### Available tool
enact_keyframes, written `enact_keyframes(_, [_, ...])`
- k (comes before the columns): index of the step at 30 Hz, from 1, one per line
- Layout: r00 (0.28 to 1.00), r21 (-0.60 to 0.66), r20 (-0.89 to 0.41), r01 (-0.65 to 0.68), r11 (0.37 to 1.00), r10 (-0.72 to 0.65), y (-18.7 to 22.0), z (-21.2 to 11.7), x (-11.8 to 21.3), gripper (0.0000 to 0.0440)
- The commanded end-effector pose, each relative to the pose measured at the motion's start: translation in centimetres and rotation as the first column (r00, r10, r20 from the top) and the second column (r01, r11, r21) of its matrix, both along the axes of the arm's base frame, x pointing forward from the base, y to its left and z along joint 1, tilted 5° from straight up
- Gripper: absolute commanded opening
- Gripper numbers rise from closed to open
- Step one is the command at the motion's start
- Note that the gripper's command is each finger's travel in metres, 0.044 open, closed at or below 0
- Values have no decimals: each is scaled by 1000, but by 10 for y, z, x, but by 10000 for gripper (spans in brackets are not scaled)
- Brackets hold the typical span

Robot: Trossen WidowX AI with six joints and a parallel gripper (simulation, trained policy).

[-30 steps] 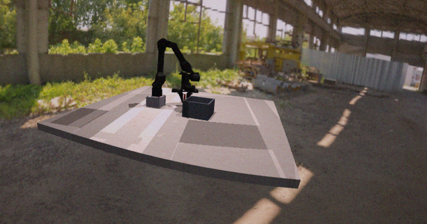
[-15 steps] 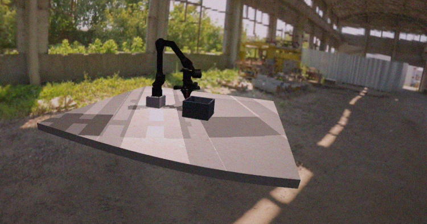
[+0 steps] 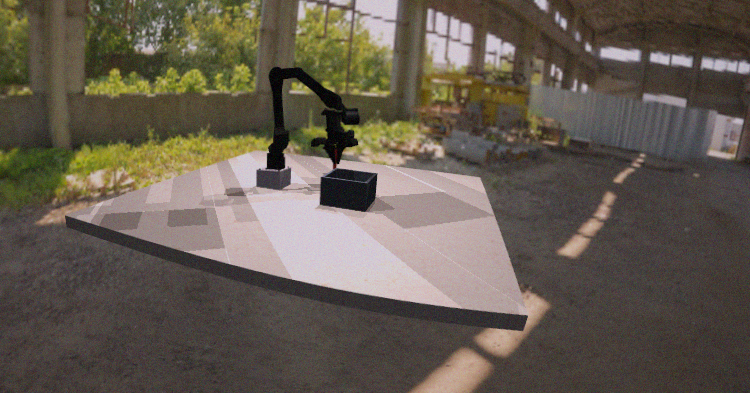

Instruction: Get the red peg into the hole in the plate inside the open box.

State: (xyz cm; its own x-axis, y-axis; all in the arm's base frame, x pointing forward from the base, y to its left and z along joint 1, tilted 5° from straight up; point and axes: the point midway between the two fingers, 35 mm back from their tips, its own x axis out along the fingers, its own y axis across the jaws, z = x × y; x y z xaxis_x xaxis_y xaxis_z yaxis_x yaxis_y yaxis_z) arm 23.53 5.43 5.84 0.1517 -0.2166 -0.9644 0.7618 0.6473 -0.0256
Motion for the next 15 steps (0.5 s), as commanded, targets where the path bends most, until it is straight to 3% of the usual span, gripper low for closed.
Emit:
enact_keyframes(1, [1000,-24,18,-7,1000,8,-10,14,10,0])
enact_keyframes(15, [999,-53,26,39,998,-38,-58,35,38,0])
